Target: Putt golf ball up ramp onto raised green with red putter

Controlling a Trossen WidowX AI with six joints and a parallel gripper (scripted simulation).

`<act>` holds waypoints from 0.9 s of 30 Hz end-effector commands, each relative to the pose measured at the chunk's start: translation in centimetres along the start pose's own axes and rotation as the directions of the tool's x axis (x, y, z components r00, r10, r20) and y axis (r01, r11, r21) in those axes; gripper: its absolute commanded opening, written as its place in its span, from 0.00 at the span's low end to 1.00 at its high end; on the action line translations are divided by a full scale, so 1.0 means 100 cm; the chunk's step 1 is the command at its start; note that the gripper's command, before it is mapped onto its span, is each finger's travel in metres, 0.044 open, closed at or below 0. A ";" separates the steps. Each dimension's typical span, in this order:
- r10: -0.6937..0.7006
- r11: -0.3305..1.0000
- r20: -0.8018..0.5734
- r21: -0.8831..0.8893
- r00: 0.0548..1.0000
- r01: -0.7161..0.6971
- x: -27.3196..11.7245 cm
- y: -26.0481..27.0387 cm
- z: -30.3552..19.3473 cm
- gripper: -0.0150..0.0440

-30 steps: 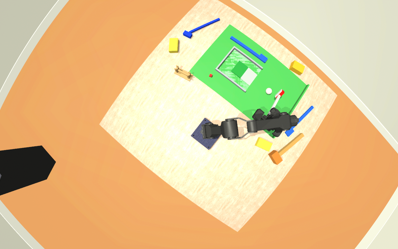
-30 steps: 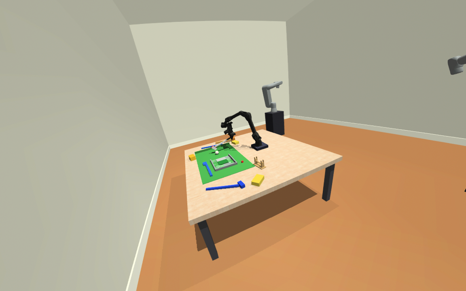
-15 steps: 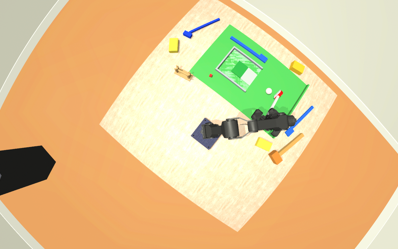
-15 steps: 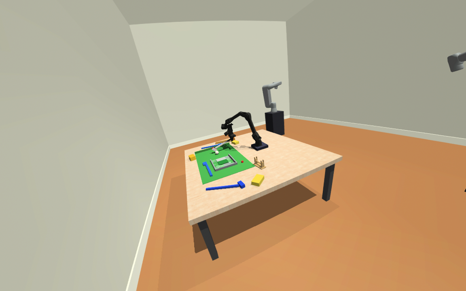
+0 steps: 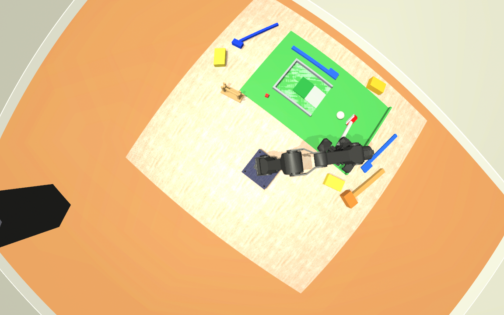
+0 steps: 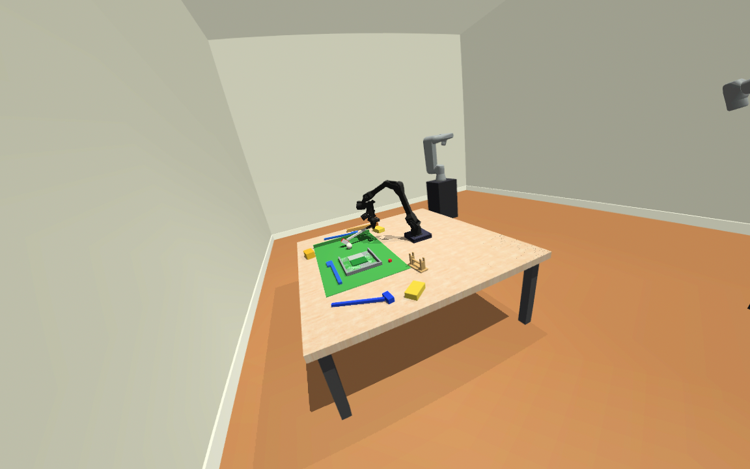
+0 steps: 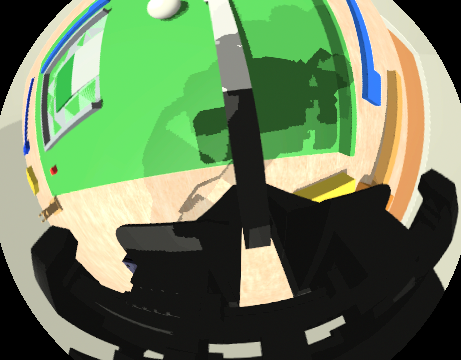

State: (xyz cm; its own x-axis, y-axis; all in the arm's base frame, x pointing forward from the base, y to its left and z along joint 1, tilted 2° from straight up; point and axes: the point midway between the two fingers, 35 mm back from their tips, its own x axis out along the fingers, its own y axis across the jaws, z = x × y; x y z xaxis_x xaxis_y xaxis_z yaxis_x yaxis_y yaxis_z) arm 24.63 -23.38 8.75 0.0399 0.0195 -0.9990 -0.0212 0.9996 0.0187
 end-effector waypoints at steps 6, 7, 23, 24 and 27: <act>-0.002 1.000 0.002 0.002 1.000 0.002 0.001 -0.015 0.001 0.25; -0.003 1.000 0.003 0.003 1.000 0.003 0.001 -0.019 0.001 0.25; 0.000 1.000 0.003 0.009 1.000 0.000 0.001 0.022 0.008 0.25; 0.001 1.000 0.003 0.008 1.000 -0.001 0.000 0.036 0.009 0.25; 0.004 1.000 0.004 0.006 1.000 -0.004 0.001 0.076 0.008 0.25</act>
State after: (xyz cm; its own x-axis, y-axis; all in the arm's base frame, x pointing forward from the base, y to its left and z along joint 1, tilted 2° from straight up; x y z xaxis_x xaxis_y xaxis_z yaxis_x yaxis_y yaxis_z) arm 25.17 -20.56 8.61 0.0344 0.0227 -0.9991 -0.0047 0.9997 0.0226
